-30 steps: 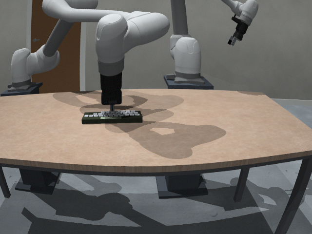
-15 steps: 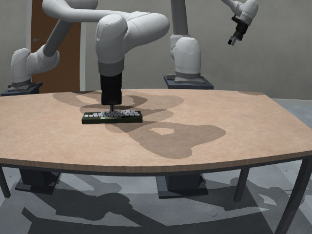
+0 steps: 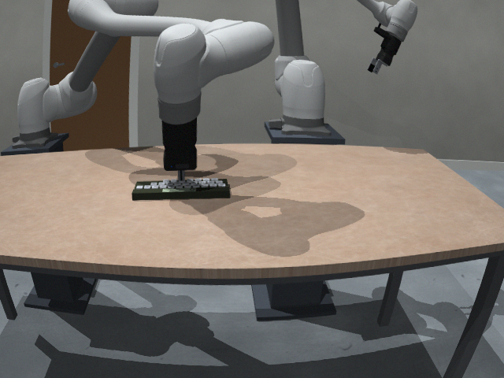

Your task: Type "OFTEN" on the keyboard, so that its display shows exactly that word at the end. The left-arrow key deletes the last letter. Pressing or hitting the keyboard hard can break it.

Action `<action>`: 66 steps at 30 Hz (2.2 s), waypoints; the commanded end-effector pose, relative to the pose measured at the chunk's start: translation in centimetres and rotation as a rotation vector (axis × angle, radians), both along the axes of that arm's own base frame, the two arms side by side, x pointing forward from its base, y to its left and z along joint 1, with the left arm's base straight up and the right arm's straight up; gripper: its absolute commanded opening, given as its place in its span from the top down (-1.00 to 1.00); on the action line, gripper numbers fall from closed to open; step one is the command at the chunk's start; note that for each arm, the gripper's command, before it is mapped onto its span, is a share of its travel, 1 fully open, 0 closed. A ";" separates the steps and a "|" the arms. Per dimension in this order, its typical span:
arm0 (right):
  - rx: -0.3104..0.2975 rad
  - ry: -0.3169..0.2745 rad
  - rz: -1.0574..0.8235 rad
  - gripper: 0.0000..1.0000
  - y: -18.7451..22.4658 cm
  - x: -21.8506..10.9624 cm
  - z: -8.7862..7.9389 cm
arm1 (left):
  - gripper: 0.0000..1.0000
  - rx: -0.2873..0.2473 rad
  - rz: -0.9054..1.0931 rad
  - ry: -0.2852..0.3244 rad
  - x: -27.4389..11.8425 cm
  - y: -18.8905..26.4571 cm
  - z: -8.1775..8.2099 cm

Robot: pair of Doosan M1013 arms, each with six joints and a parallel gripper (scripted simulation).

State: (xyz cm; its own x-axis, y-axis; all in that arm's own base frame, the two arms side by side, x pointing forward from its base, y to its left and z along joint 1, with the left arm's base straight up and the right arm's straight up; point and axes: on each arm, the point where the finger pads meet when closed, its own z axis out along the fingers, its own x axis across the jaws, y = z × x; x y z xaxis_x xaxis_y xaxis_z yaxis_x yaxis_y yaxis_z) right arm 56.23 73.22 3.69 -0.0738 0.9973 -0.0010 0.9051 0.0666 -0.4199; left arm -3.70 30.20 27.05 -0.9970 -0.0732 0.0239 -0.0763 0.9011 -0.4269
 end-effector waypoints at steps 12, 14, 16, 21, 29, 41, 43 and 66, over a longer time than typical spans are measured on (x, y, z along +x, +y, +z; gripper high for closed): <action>0.004 0.005 0.003 1.00 0.3 -0.3 -0.5 | -1.00 0.006 -0.005 -0.001 -0.2 -0.1 -0.2; 0.004 0.005 0.003 1.00 0.2 -0.3 -0.5 | -1.00 0.006 -0.005 -0.001 -0.2 -0.1 -0.2; 0.004 0.005 0.003 1.00 0.2 -0.3 -0.4 | -1.00 0.006 -0.005 -0.001 -0.2 -0.1 -0.2; 0.005 0.003 0.001 1.00 0.3 -0.2 1.1 | -1.00 0.006 -0.005 -0.001 -0.2 -0.1 -0.2; 0.005 0.003 0.000 1.00 0.3 -0.2 1.3 | -1.00 0.006 -0.005 -0.001 -0.2 -0.1 -0.2; 0.002 0.007 0.000 1.00 4.6 0.2 1.1 | -1.00 0.006 -0.005 -0.001 -0.2 -0.1 -0.2; 0.002 0.007 0.000 1.00 5.9 0.4 1.1 | -1.00 0.006 -0.005 -0.001 -0.2 -0.1 -0.2; 0.004 0.004 0.002 1.00 9.1 1.0 0.1 | -1.00 0.006 -0.005 -0.001 -0.2 -0.1 -0.2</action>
